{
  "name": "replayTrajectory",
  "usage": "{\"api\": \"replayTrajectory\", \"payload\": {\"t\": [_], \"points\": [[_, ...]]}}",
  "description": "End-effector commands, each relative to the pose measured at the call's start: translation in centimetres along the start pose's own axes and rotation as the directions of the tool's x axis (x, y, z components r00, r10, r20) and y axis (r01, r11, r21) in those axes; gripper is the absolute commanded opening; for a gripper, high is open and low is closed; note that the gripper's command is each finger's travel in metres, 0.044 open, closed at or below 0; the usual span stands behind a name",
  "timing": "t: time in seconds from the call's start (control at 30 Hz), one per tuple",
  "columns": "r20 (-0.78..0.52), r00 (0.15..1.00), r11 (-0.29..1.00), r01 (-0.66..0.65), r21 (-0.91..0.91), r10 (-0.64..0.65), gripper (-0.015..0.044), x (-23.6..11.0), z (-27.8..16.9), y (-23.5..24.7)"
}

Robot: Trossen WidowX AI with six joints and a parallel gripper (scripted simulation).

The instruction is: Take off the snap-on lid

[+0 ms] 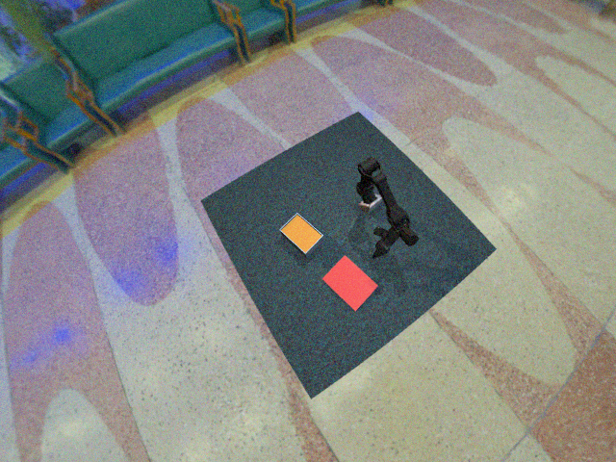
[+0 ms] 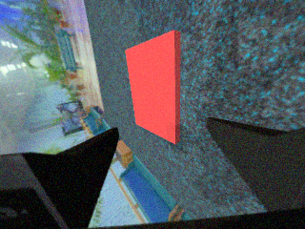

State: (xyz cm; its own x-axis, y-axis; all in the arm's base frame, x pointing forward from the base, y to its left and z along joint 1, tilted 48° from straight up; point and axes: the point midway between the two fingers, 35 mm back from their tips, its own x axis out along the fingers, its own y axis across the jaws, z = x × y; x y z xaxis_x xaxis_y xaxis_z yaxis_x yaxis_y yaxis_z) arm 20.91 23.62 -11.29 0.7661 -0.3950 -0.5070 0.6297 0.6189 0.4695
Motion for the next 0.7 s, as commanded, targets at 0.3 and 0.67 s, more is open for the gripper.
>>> {"api": "replayTrajectory", "payload": {"t": [0.3,0.67], "points": [[-0.003,1.000,1.000,0.004,0.005,-0.004,0.0440,-1.21,-0.02,0.70],[-0.003,1.000,1.000,0.004,0.005,-0.004,0.0440,-1.21,-0.02,0.70]]}}
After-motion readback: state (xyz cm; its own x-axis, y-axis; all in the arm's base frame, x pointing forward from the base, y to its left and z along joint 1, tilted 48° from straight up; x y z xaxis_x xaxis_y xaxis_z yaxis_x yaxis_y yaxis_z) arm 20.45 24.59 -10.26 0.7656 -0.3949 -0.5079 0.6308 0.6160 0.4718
